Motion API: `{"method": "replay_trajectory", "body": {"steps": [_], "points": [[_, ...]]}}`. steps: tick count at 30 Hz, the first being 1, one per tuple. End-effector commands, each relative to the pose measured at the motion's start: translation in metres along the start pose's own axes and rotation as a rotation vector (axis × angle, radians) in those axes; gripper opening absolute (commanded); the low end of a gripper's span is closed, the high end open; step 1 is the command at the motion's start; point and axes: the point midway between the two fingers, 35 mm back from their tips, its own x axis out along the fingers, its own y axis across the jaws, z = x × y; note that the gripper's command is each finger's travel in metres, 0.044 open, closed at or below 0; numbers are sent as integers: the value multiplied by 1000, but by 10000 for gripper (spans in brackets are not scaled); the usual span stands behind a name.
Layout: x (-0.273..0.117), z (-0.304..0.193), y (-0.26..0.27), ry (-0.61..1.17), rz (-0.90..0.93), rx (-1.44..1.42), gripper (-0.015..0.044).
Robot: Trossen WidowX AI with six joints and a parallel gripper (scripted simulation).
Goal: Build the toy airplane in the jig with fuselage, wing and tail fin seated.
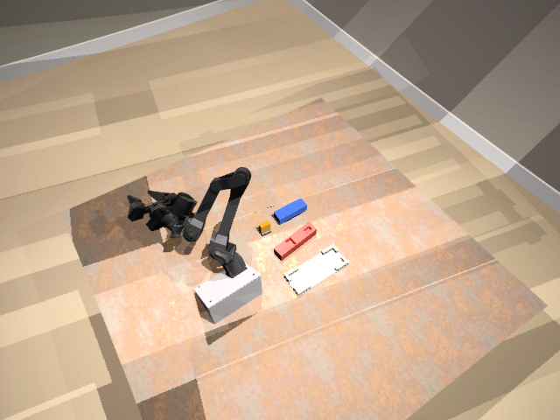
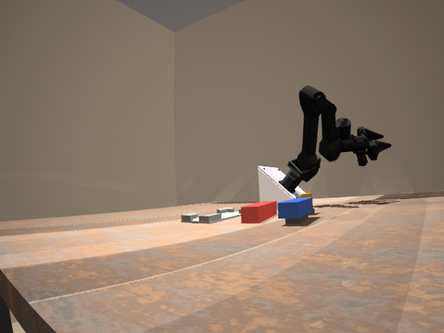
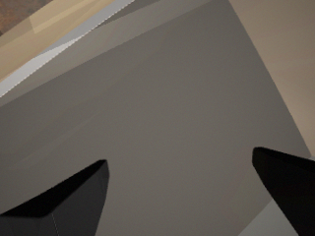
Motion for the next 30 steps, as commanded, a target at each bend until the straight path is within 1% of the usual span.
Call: {"method": "replay_trajectory", "body": {"steps": [1, 2, 6, 11, 16, 24, 30], "points": [[0, 0, 0, 0, 0, 0, 426], [0, 0, 0, -1, 1, -6, 440], [11, 6, 9, -18, 24, -161, 440], [34, 20, 37, -83, 81, -533, 440], [54, 28, 79, -179, 152, -893, 440], [69, 27, 164, -419, 254, -1421, 440], [61, 5, 240, -668, 327, -1769, 440]]}}
